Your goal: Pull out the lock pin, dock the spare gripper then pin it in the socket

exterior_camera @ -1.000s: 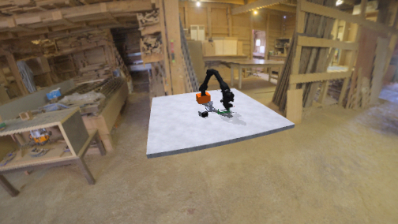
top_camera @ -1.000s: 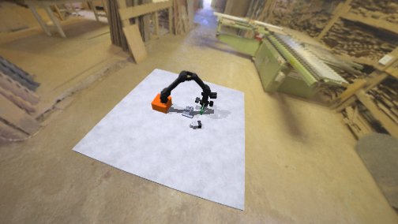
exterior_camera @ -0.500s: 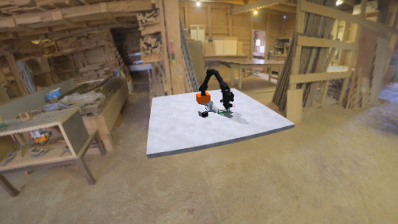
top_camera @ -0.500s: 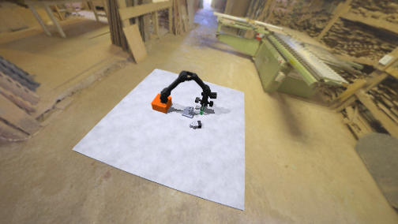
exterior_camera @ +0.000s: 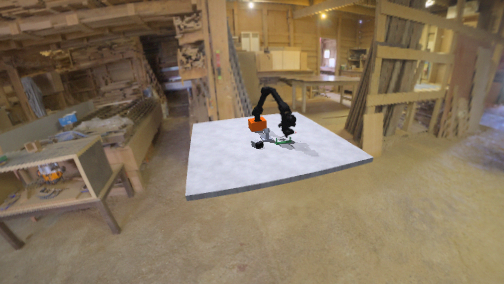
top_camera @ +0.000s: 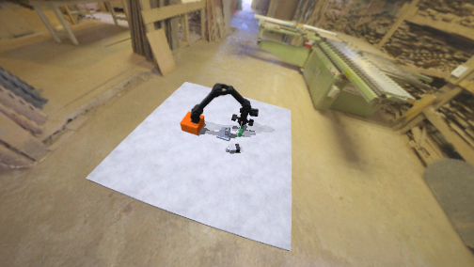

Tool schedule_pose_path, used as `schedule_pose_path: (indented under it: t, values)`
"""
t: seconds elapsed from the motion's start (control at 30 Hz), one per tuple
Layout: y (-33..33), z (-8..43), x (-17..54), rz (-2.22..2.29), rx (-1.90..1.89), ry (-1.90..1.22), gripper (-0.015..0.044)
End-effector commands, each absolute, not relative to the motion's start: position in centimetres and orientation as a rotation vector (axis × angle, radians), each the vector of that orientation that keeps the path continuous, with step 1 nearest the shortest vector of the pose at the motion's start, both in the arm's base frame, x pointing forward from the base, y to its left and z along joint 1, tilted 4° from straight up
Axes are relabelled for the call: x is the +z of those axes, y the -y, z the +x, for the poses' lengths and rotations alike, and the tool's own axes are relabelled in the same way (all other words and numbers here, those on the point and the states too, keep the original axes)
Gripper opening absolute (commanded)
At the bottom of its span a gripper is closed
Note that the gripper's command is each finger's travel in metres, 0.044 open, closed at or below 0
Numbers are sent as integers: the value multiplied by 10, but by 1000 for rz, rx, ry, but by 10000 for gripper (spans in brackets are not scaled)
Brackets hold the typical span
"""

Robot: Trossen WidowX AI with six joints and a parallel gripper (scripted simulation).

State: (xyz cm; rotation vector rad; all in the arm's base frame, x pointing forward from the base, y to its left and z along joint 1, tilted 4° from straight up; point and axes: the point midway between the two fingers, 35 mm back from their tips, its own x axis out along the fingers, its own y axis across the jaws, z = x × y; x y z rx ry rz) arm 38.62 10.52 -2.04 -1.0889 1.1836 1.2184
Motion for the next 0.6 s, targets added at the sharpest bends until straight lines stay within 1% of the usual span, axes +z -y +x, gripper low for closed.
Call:
schedule_pose_path:
  t: [0.0,0.43,0.57]
  values:
    - [-106,387,-11,-1090,1215,-1178,0]
    - [-104,382,-13,-1085,1229,-1199,0]
    - [-95,385,-9,-1084,1227,-1200,0]
